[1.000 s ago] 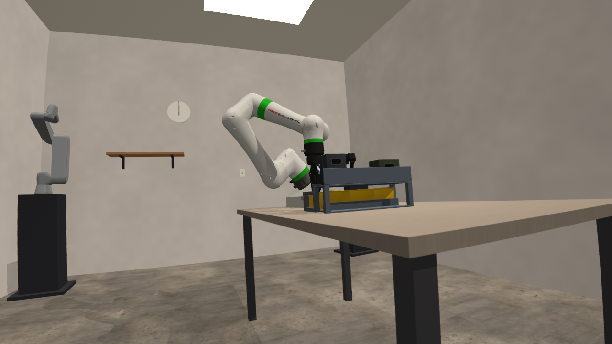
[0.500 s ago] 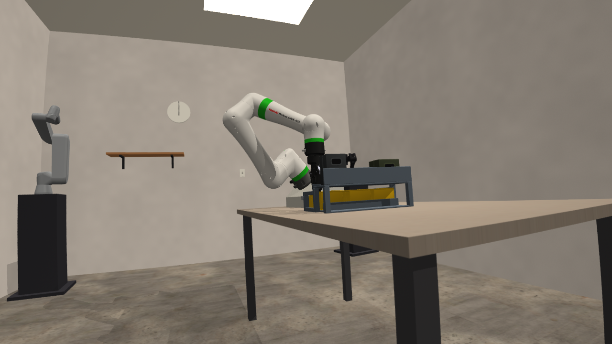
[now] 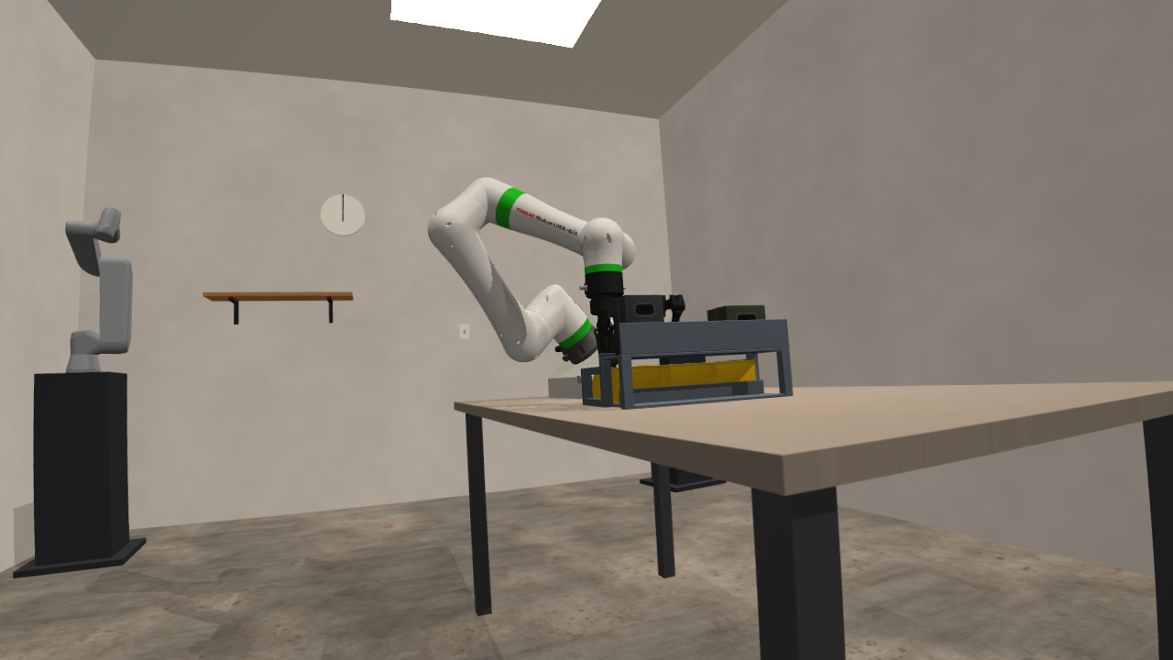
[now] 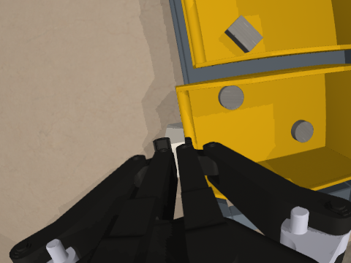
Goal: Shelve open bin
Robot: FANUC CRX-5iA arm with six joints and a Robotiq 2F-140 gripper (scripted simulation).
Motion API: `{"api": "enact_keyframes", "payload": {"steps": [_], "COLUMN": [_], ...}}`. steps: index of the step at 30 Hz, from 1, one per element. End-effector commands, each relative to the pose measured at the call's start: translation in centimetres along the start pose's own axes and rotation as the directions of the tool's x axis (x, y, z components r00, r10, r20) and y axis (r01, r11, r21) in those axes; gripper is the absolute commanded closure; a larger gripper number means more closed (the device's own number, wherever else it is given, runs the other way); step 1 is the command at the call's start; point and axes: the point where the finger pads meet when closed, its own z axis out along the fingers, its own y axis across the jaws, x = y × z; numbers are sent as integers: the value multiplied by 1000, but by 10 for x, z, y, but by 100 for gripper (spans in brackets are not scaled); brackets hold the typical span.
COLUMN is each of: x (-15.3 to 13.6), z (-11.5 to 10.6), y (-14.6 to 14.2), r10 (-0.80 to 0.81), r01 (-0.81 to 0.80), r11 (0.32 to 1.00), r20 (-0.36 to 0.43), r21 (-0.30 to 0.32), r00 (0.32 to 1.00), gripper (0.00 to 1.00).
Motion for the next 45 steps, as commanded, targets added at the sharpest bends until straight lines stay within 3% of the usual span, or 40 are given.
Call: {"api": "enact_keyframes", "payload": {"steps": [1,45], "x": [0,0], "z": [0,0], "y": [2,19], "r10": [0,0], "r01": [0,0], "r11": [1000,1000], "r20": [0,0], "r21": [0,0], "r00": [1000,1000], "gripper": [100,100]}}
